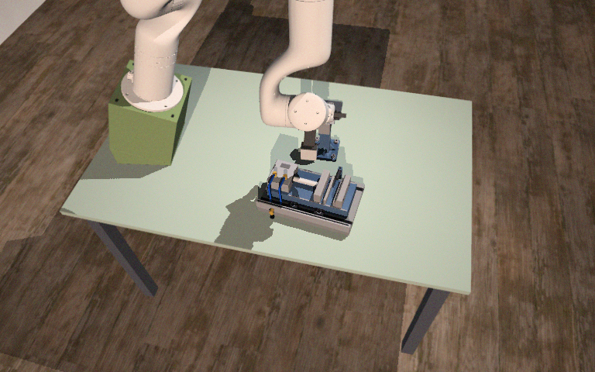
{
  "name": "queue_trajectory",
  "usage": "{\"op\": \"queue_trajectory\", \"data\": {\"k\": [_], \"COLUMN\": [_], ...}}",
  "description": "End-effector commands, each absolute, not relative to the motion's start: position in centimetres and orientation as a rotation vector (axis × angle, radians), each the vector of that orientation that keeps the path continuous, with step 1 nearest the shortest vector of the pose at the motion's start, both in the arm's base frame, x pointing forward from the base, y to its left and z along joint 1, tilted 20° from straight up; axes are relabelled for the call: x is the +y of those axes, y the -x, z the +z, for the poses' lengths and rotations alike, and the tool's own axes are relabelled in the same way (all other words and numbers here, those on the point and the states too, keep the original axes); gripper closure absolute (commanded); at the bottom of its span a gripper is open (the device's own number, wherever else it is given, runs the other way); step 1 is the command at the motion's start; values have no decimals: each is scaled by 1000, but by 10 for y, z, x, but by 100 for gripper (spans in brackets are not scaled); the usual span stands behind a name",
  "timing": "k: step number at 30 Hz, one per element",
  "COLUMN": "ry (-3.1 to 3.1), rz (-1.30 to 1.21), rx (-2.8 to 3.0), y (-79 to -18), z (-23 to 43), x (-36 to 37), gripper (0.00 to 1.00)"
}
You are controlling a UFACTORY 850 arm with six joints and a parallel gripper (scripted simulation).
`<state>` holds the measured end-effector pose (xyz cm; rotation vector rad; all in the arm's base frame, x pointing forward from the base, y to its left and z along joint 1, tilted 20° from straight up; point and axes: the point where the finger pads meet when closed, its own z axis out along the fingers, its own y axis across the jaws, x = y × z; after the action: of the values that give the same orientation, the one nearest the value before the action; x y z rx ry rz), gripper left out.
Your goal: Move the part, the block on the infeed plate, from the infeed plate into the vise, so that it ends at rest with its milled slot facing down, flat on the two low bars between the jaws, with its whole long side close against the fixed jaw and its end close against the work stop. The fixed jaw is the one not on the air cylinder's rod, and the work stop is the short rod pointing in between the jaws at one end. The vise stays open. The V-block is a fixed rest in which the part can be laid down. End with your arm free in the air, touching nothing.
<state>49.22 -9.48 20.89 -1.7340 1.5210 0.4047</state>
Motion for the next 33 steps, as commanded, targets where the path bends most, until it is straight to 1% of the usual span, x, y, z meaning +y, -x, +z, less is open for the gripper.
{"op": "queue_trajectory", "data": {"k": [1, 33], "ry": [1704, 1678], "rz": [390, 379], "rx": [1539, 1555], "y": [-495, -497], "z": [211, 212], "x": [-100, -105], "gripper": [11, 11]}}
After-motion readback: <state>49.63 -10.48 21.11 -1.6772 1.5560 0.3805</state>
